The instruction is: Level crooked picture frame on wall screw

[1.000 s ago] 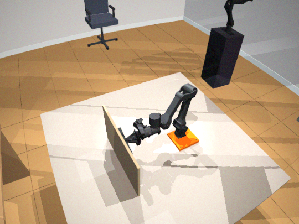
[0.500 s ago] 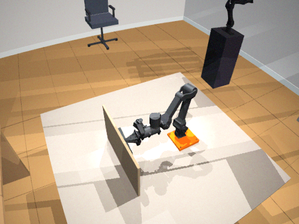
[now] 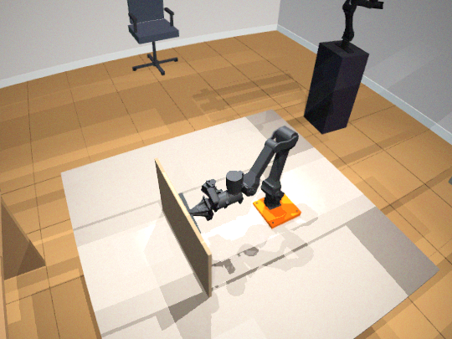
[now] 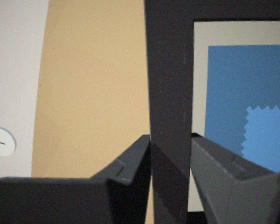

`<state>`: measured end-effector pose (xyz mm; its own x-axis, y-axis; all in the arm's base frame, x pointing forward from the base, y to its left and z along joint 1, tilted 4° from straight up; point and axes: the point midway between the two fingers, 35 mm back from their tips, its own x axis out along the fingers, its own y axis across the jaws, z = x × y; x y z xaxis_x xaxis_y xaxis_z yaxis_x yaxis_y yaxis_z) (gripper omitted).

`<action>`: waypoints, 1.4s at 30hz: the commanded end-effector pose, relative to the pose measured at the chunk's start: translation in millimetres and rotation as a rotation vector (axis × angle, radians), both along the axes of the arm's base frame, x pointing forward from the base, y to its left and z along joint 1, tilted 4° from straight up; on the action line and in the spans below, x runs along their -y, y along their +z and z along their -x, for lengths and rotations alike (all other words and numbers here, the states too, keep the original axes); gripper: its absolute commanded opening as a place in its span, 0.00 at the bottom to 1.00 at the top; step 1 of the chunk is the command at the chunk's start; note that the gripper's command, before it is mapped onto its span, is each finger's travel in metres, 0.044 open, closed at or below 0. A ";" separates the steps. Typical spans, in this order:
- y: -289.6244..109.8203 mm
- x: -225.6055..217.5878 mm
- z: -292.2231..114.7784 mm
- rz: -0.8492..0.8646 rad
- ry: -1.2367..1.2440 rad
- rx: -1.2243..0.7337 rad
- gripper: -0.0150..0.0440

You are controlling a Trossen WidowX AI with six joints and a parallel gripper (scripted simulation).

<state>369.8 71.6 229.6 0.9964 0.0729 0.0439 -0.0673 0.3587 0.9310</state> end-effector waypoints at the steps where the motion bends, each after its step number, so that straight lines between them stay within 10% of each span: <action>1: 4.0 -0.1 0.6 -0.008 0.001 0.014 0.25; 42: 0.1 1.0 0.1 -0.007 0.001 0.014 0.25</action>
<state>369.4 70.5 228.1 0.9964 0.0701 0.0483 -0.0703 0.3577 0.9312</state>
